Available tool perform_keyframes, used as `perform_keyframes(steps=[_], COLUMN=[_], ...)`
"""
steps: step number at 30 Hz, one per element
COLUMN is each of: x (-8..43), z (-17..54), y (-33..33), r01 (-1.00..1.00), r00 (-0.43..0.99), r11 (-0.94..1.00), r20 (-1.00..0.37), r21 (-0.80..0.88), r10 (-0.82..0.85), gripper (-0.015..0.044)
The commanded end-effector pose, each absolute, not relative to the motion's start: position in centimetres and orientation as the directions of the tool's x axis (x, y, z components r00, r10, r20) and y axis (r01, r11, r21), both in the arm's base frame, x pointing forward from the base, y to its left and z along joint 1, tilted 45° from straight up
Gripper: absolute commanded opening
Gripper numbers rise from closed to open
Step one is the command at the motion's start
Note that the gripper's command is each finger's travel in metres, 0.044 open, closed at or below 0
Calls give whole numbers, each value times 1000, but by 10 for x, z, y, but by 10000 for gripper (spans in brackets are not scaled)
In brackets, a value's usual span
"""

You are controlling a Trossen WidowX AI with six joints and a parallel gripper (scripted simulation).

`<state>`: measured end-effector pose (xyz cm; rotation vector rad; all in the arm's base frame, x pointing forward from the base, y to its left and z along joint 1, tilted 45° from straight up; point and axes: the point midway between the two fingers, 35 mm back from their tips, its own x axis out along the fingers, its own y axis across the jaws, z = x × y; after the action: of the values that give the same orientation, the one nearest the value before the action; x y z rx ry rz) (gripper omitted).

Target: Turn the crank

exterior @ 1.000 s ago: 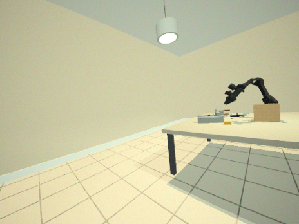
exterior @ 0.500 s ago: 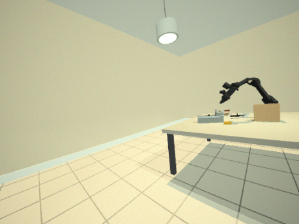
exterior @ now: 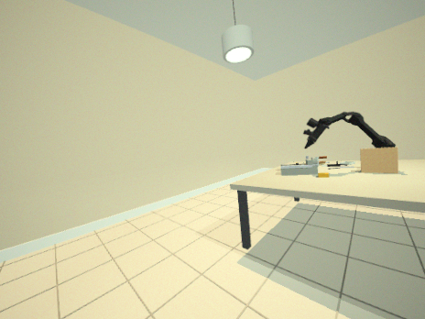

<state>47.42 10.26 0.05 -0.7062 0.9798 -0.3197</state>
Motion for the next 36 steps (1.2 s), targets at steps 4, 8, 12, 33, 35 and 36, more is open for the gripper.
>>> perform_keyframes(steps=[4,8,12,33,35,36], x=[482,483,483,487,488,488], z=[-19,-42,-43,-22,-11,-7], y=[86,65,64,85,94,98], r01=[-31,-20,-20,-16,-15,-14], r00=[525,521,521,520,520,520], r11=[733,731,730,731,731,731], r20=[-635,-631,-631,-630,-630,-629], r21=[-680,-683,-683,-682,-682,-682], r10=[-567,-575,-575,-576,-577,-577], gripper=[440,440,440,440,440,440])
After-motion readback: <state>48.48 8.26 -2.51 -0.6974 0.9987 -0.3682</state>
